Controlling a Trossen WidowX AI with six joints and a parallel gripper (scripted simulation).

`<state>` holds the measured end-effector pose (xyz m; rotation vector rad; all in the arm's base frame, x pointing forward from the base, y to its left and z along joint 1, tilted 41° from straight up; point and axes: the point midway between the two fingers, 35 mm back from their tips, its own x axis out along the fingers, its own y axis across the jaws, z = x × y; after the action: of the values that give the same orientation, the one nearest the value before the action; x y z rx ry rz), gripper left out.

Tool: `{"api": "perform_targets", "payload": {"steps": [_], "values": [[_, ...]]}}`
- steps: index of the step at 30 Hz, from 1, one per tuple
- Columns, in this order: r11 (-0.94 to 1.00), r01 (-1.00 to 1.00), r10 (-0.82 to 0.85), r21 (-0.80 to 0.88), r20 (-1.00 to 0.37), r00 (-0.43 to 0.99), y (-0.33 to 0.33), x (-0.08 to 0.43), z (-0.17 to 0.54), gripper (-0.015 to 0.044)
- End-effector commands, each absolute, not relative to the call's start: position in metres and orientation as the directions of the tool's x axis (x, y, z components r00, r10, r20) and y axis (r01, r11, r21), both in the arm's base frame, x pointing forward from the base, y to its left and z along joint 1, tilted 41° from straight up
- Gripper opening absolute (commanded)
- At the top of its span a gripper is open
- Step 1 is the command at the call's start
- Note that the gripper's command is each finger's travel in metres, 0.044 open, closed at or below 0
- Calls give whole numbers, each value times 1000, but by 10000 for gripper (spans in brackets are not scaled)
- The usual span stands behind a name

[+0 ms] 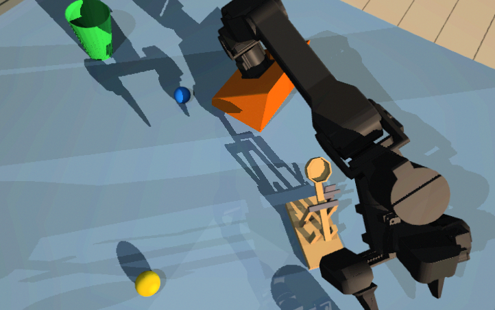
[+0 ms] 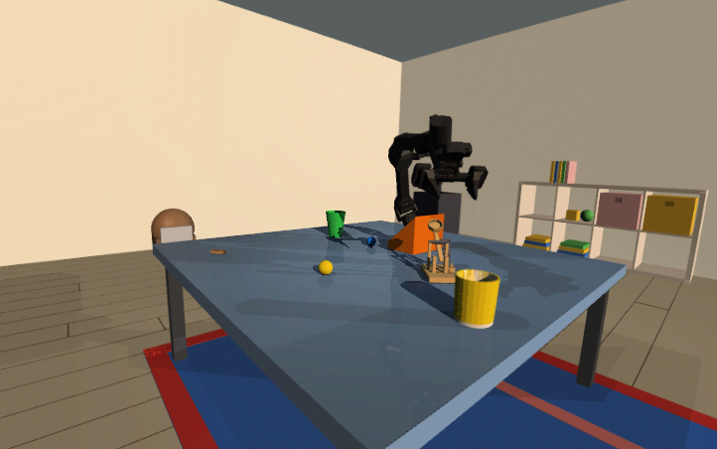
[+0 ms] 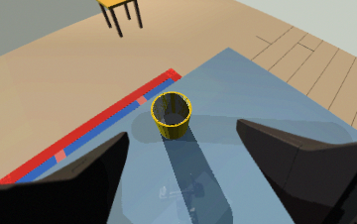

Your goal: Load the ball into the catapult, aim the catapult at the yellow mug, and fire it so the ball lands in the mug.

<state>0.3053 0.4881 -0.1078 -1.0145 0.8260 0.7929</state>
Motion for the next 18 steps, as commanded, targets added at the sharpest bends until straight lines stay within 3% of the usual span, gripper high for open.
{"api": "perform_targets", "payload": {"steps": [1,18], "values": [[305,-867,190,-393,-867,460,493,302,-105,440],[301,-871,194,-389,-869,455,499,301,-108,440]]}}
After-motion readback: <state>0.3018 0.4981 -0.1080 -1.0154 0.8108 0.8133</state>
